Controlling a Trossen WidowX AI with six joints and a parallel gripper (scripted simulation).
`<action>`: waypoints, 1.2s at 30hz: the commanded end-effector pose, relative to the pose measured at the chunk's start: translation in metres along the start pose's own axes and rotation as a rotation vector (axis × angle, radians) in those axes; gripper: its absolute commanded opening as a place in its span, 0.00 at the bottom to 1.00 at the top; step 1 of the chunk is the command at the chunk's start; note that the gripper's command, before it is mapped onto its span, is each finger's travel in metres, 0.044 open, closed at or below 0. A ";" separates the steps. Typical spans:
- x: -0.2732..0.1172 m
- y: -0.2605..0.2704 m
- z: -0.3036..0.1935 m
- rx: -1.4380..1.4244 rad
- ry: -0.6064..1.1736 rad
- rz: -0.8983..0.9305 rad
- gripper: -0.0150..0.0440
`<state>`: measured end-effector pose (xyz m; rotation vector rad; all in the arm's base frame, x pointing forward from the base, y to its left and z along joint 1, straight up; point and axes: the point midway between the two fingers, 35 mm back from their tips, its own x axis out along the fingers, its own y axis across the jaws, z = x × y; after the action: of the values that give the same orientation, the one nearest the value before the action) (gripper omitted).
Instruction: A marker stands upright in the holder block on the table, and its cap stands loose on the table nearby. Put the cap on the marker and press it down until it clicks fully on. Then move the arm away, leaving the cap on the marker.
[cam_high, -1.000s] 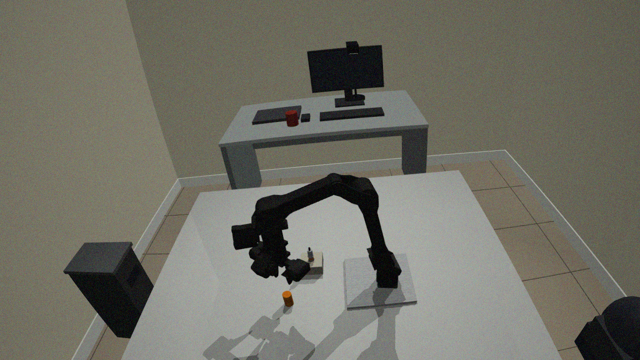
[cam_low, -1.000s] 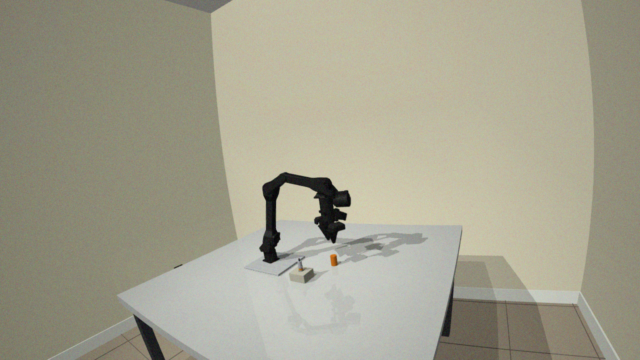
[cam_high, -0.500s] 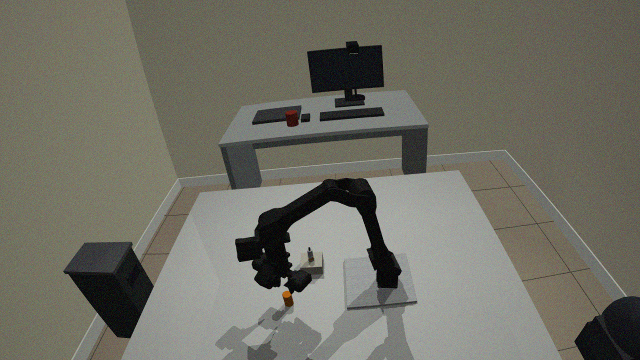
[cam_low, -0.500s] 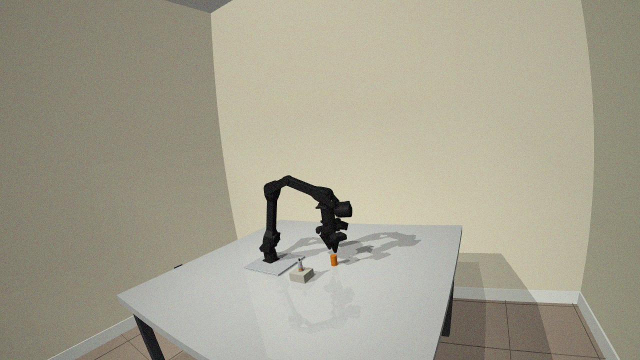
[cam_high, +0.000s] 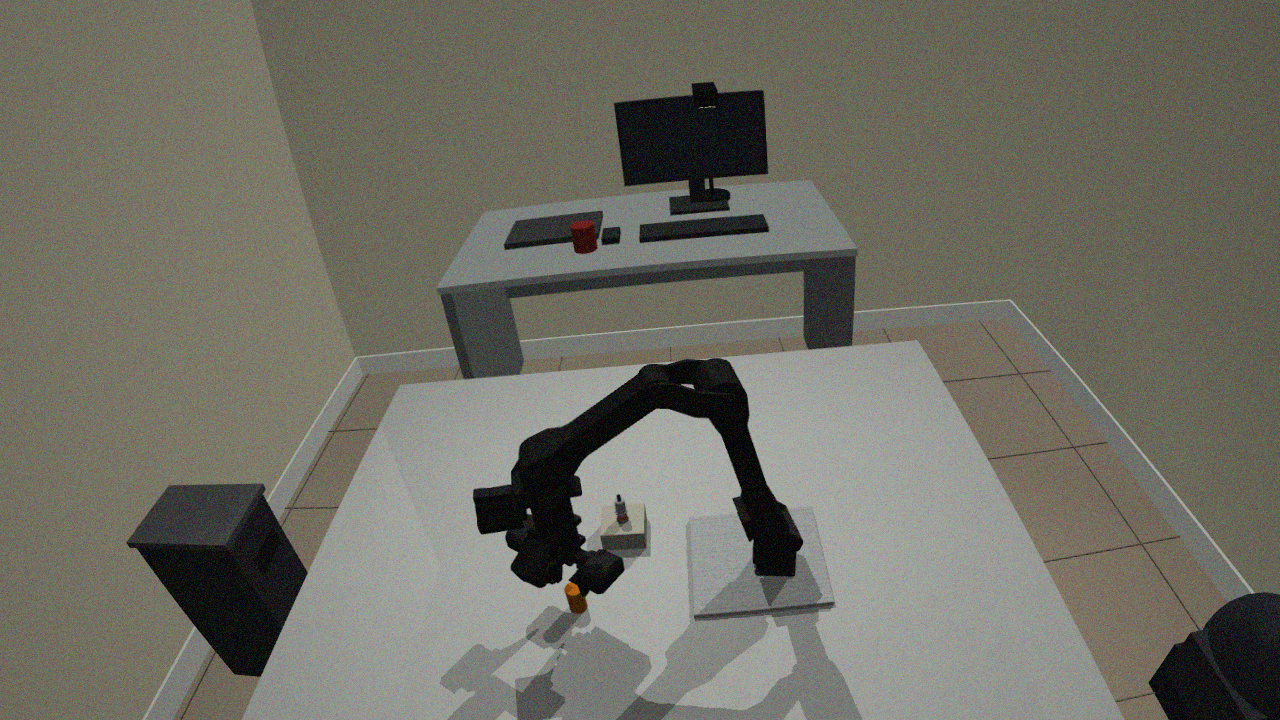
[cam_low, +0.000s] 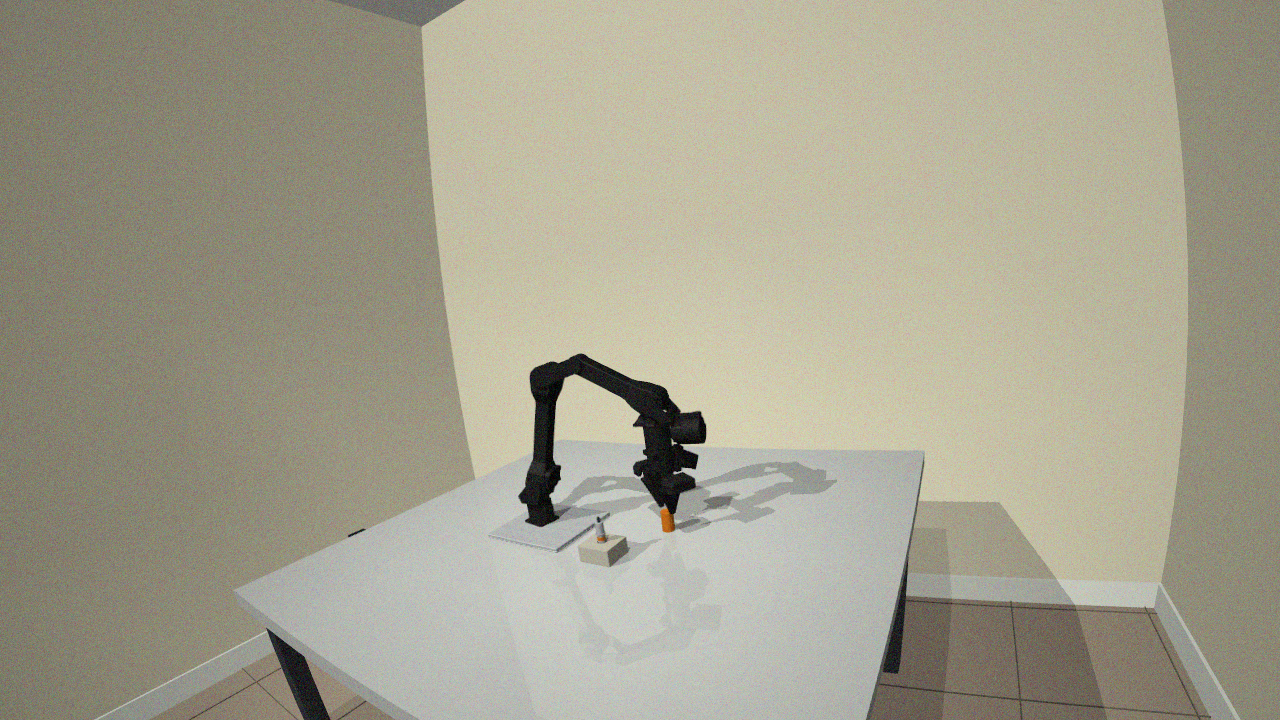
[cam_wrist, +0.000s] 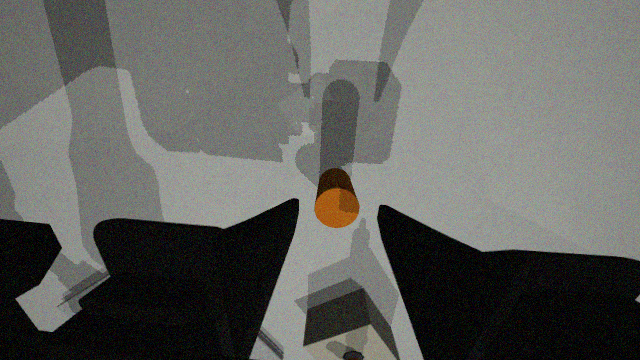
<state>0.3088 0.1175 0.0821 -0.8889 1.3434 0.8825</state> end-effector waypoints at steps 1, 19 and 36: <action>0.010 0.000 -0.001 -0.004 0.011 0.005 0.67; 0.038 0.001 -0.002 -0.004 0.011 0.005 0.67; 0.038 0.001 -0.002 -0.004 0.011 0.005 0.35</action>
<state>0.3085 0.1173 0.0447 -0.8903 1.3521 0.8840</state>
